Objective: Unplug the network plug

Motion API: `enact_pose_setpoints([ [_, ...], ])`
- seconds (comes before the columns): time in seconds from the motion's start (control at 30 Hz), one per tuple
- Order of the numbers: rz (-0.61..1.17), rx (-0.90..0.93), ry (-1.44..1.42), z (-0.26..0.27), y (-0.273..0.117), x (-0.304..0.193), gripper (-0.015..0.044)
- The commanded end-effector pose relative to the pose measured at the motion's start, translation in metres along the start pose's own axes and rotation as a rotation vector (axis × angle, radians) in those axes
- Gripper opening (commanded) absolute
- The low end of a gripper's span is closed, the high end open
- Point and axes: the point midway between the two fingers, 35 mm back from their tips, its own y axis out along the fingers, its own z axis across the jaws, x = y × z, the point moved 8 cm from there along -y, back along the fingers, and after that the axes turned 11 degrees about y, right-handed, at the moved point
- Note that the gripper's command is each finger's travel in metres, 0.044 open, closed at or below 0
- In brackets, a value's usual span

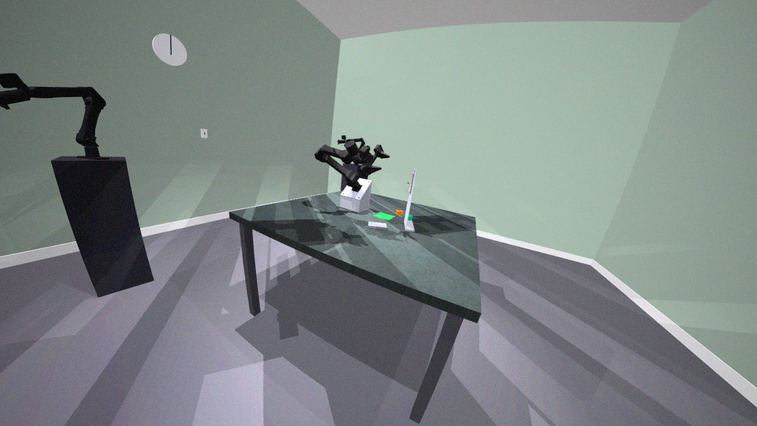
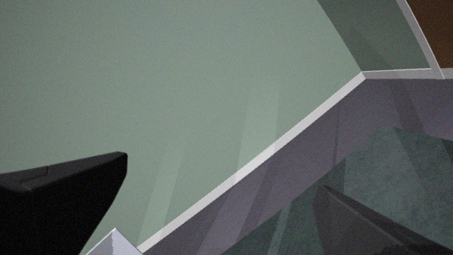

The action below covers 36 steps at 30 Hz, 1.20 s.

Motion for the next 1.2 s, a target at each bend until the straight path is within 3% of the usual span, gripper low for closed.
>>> enact_pose_setpoints([
  [0.0, 0.006, 0.002, 0.002, 0.000, 0.000, -0.001, 0.0374],
  [0.3, 0.327, 0.083, 0.163, -0.020, 0.004, -0.049, 0.0156],
  [0.77, 0.797, 0.146, 0.672, -0.047, -0.020, -0.110, 0.0156],
  [1.17, 0.816, 0.147, 0.703, -0.048, -0.020, -0.113, 0.0156],
])
